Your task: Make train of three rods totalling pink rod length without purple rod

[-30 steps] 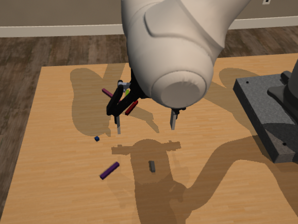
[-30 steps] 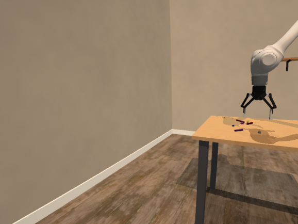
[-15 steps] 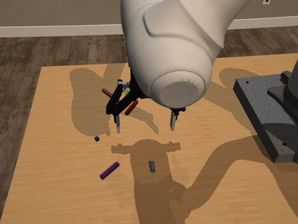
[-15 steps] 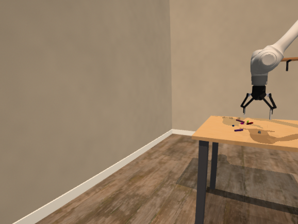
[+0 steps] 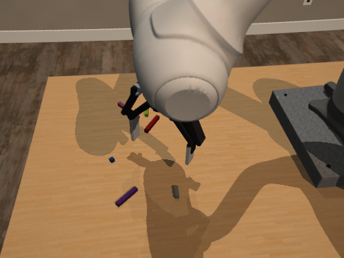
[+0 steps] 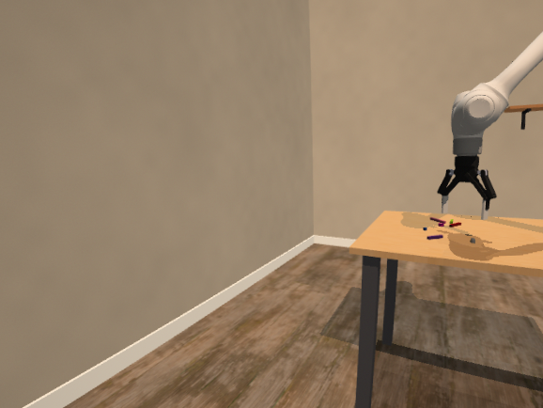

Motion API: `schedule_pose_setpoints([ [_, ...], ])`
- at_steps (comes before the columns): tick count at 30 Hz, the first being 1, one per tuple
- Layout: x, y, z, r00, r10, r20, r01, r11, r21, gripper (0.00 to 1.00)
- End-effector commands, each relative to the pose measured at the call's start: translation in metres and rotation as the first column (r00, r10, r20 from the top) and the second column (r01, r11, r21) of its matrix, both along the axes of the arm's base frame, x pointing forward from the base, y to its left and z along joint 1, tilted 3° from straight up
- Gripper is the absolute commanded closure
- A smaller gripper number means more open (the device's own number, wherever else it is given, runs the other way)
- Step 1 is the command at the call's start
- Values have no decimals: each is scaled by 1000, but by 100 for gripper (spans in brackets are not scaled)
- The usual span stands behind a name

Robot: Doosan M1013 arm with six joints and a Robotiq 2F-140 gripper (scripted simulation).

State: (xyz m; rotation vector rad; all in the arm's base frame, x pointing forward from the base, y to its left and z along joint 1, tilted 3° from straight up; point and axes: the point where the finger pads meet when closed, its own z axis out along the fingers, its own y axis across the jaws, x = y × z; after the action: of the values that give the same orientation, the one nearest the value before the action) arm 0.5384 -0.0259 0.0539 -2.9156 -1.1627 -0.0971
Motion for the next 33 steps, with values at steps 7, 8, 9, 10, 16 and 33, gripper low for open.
schedule_pose_setpoints([
  [7, 14, -3, 1, 911, -411, -14, 411, 911, 8, 0],
  [8, 15, -3, 1, 893, -450, -15, 450, 893, 10, 0],
  [9, 16, -3, 1, 873, -488, -16, 488, 873, 12, 0],
  [10, 17, -3, 1, 851, -524, -18, 525, 851, 14, 0],
  [16, 22, -4, 1, 749, -662, -25, 662, 749, 20, 0],
  [33, 27, -6, 1, 596, -802, -35, 803, 595, 26, 0],
])
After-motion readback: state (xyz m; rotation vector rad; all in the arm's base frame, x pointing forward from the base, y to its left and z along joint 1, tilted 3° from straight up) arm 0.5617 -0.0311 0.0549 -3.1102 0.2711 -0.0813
